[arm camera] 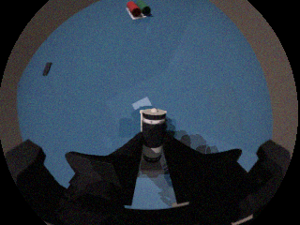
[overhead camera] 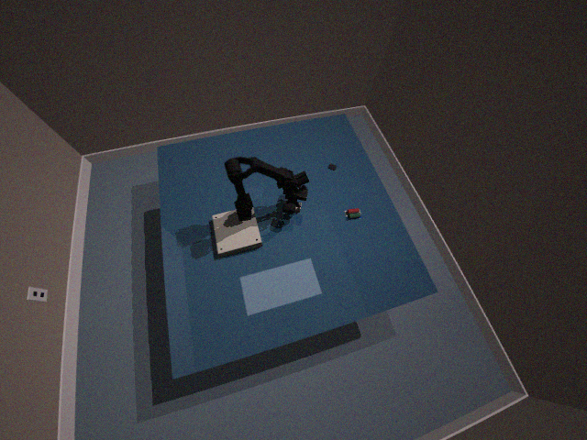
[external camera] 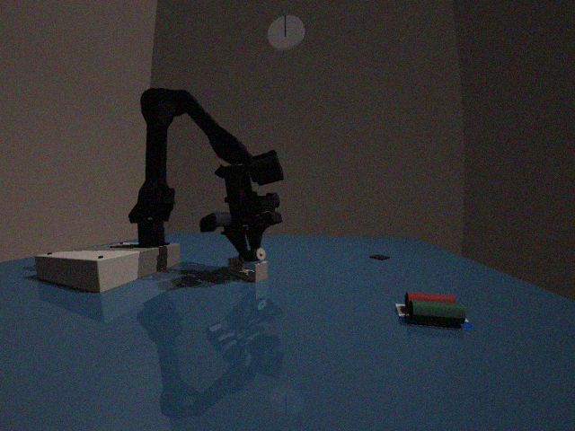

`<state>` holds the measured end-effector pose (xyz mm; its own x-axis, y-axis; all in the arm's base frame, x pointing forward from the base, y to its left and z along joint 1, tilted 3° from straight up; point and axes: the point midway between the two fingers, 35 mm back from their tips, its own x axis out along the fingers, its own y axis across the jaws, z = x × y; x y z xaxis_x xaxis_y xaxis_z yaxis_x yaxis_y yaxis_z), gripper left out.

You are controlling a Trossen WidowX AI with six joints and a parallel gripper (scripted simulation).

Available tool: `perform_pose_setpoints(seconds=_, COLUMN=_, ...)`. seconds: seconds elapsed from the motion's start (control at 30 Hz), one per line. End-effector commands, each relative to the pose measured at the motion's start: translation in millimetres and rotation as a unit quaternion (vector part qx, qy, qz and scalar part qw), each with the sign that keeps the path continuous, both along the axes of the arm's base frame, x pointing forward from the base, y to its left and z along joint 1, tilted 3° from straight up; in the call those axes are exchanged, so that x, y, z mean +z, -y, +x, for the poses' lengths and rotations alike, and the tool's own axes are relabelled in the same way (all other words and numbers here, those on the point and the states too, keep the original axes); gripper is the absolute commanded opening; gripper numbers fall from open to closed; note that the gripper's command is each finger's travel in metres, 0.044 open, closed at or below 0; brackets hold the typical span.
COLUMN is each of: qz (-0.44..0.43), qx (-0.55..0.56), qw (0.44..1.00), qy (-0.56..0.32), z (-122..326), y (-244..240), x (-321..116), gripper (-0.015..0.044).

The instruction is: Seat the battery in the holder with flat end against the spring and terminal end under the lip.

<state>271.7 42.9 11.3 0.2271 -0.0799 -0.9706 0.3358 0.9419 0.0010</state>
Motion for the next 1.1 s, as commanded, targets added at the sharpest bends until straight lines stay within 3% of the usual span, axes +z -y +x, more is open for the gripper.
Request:
perform_pose_setpoints(seconds=0.0, qz=-0.007, qx=-0.001, qw=1.0, qy=0.015, z=-1, y=0, x=-2, gripper=0.0085)
perform_pose_setpoints(seconds=1.07, qz=-0.04, qx=-0.006, qw=0.994, qy=0.101, z=-11, y=-3, x=-17, gripper=0.0085)
